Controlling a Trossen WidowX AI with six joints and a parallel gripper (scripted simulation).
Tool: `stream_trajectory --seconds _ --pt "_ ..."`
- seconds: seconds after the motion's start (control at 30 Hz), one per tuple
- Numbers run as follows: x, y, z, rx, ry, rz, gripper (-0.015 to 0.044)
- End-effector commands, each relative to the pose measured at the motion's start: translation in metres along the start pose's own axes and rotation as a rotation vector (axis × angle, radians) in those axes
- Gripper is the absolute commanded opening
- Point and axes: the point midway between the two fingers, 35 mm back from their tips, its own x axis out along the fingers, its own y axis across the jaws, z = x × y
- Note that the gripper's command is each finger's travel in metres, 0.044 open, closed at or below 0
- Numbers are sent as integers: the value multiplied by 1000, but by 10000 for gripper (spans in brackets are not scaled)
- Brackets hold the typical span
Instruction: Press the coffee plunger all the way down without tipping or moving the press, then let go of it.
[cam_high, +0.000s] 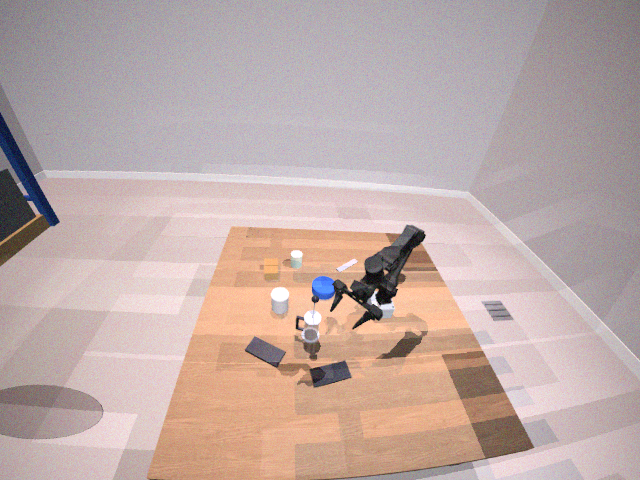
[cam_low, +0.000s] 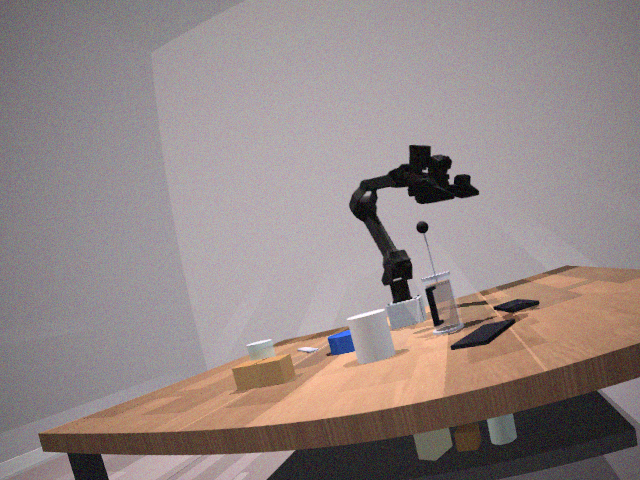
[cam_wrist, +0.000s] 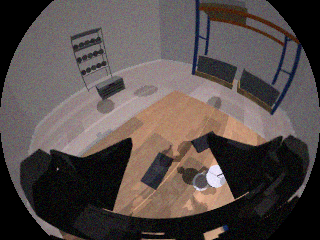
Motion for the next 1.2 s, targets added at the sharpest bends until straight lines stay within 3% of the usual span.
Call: stream_trajectory --seconds 0.0,0.23,0.57,1.17 --pt "-24 -51 4 60 -1 -121 440" --pt "-68 -121 -6 177 13 -324 440" --pt "-37 -121 -58 177 13 -325 440" --pt "-21 -128 -56 178 12 -326 440"
